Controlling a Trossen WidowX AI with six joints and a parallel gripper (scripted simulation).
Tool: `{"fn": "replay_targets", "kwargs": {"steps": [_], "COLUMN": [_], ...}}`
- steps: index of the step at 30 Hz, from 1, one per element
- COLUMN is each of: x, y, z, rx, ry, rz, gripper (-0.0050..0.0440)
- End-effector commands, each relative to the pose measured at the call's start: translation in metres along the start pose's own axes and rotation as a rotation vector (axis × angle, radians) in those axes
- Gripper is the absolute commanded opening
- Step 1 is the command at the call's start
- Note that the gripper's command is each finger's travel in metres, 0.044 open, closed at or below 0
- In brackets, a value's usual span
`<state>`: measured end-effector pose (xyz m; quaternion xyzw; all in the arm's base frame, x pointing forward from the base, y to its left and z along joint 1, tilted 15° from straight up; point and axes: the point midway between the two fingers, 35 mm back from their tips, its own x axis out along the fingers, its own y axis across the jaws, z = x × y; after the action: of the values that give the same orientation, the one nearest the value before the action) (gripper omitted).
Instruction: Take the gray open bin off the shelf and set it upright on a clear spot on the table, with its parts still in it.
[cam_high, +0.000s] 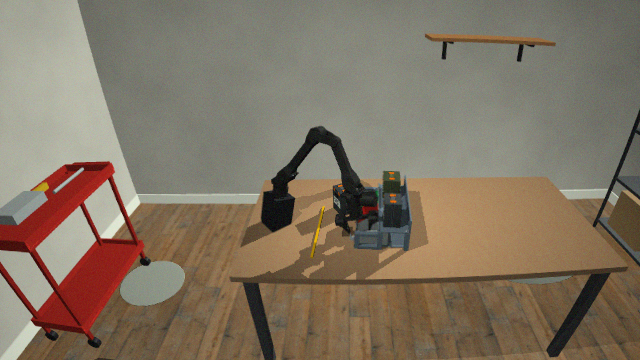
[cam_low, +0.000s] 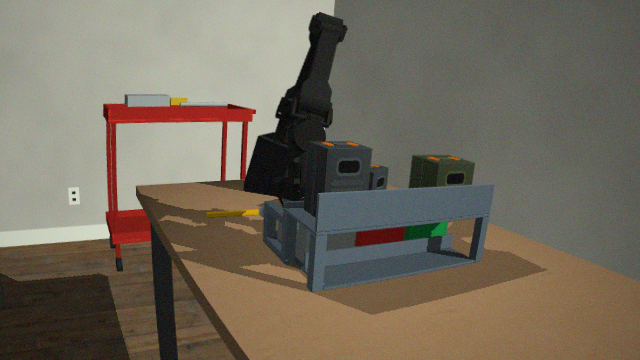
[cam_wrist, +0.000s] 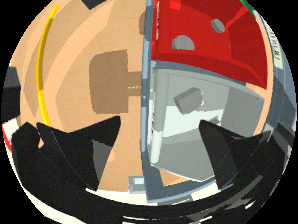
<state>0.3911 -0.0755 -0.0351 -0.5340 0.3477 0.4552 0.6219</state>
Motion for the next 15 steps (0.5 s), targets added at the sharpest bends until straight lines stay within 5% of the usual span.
{"fn": "replay_targets", "kwargs": {"steps": [1,15], "x": [-0.0071,-0.0084], "y": [-0.0073,-0.0076], "z": [-0.0005,-0.0006], "rx": [-0.002,-0.002], "ry": [0.008,0.009], "rz": [-0.023,-0.024], "gripper": [0.0425,0.0425]}}
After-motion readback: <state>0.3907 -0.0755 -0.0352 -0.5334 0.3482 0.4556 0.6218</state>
